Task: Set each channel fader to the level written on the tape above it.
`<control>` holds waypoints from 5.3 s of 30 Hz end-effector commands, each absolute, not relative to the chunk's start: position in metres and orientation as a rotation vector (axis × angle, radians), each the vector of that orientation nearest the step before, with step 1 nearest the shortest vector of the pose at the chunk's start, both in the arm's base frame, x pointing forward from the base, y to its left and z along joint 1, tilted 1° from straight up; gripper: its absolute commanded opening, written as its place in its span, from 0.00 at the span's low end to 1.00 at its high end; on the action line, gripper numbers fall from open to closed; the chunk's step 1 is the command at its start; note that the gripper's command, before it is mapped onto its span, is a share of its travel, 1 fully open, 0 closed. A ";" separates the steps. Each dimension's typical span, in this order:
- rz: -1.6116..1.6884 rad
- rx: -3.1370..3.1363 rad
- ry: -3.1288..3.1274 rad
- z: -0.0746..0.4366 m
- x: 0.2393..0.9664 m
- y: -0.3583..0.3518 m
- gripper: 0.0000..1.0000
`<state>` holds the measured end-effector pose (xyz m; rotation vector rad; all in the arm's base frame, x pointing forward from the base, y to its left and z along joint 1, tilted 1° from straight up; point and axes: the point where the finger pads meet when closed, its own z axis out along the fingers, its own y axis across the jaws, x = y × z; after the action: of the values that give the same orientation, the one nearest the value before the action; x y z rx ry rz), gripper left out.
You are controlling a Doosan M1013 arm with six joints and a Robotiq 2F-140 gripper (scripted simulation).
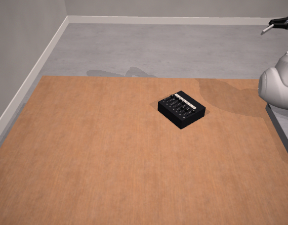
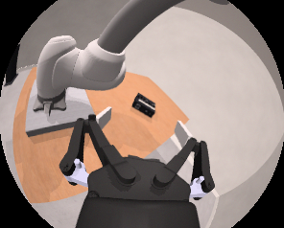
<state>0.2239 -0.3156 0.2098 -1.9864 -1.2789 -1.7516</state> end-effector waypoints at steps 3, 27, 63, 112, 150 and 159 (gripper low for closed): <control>-1.694 -1.924 -1.456 0.200 0.237 -0.307 1.00; -1.102 -0.616 -2.743 0.129 0.363 -0.234 1.00; -0.013 2.323 -2.094 0.150 0.612 -0.028 1.00; -0.165 1.007 -3.106 0.097 0.674 0.032 1.00; -0.165 1.007 -3.106 0.097 0.674 0.032 1.00; -0.165 1.007 -3.106 0.097 0.674 0.032 1.00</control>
<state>0.6739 0.0322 0.0966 1.0072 -3.1058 -0.1651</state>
